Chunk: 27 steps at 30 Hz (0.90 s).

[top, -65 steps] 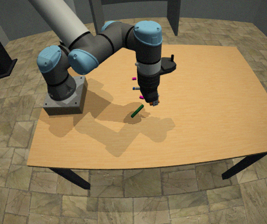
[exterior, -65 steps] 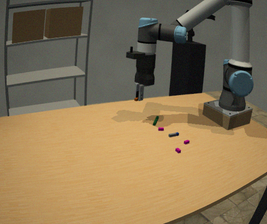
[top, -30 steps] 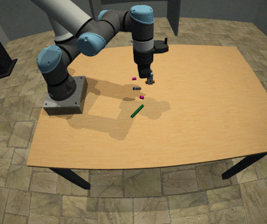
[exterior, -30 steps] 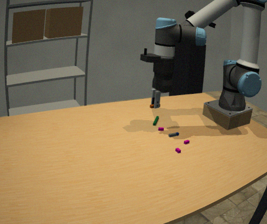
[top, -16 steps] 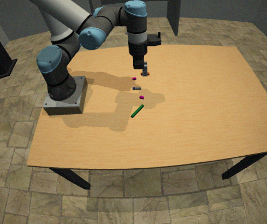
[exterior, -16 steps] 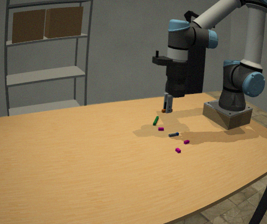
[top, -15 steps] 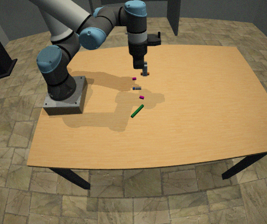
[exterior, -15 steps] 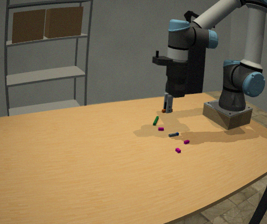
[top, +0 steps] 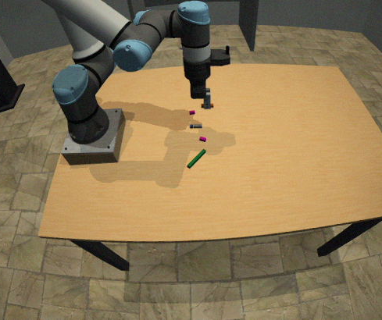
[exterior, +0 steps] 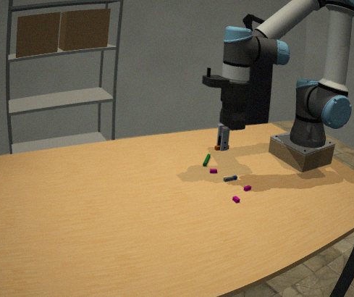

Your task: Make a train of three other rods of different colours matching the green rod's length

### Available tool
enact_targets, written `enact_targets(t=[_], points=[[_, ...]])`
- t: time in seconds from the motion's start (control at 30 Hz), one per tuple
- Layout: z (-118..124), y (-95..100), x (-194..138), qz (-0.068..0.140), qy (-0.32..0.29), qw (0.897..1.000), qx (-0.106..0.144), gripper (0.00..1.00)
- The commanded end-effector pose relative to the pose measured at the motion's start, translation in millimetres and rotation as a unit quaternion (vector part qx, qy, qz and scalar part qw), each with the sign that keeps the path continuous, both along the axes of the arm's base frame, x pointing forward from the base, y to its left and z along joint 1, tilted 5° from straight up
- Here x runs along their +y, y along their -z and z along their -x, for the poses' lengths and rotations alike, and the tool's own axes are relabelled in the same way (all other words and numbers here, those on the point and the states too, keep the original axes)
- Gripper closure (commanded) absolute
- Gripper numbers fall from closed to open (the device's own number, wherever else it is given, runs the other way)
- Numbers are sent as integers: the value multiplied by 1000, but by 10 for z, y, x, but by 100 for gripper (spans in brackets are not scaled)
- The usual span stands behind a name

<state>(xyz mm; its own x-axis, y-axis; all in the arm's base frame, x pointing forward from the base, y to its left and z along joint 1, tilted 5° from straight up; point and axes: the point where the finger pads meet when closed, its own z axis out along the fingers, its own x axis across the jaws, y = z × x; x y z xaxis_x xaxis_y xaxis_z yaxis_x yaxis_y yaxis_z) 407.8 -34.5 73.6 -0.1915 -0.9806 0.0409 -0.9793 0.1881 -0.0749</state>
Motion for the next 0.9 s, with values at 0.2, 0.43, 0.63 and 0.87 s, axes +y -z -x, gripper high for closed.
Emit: enact_targets(t=[0.2, 0.43, 0.63, 0.87], points=[[-32, 320, -13, 0, 0, 1000, 0, 76], [-53, 544, -21, 0, 0, 1000, 0, 76], [-73, 754, -29, 0, 0, 1000, 0, 76], [-82, 848, -33, 0, 0, 1000, 0, 76]])
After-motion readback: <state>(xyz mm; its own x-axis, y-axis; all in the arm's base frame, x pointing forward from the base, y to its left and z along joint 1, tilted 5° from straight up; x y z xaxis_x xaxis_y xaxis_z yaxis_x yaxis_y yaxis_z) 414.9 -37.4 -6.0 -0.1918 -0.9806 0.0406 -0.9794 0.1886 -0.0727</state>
